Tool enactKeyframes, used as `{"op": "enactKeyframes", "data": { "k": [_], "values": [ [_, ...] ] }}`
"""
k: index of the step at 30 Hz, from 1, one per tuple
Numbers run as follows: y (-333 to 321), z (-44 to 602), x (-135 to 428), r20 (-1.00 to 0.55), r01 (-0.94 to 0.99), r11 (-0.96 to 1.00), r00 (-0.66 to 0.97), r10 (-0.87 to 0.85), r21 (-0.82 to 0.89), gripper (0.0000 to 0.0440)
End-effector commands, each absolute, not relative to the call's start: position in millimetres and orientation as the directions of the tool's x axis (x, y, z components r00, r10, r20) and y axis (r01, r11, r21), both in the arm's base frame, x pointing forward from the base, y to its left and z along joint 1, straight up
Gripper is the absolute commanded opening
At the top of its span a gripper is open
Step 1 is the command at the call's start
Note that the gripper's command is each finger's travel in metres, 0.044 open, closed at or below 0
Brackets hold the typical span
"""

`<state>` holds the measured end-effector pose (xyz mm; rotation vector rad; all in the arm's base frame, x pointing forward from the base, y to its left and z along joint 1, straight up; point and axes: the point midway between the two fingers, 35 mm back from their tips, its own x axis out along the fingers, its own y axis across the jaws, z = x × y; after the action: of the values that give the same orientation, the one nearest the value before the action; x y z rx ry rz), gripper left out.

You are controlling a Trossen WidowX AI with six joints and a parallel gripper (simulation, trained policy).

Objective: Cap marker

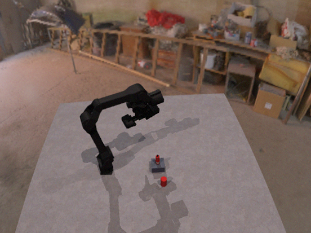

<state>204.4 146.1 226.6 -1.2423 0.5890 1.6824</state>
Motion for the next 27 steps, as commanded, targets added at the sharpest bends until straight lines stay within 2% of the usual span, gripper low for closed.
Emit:
{"op": "enactKeyframes", "data": {
  "k": [1, 27],
  "values": [
    [137.4, 224.3, 214.0, -0.922, -0.888, -0.439, -0.048, 0.384, -0.136, 0.0332],
    [61.5, 213.8, 265.6, -0.95, -0.939, -0.324, 0.009, 0.313, -0.116, 0.033]
  ]
}}
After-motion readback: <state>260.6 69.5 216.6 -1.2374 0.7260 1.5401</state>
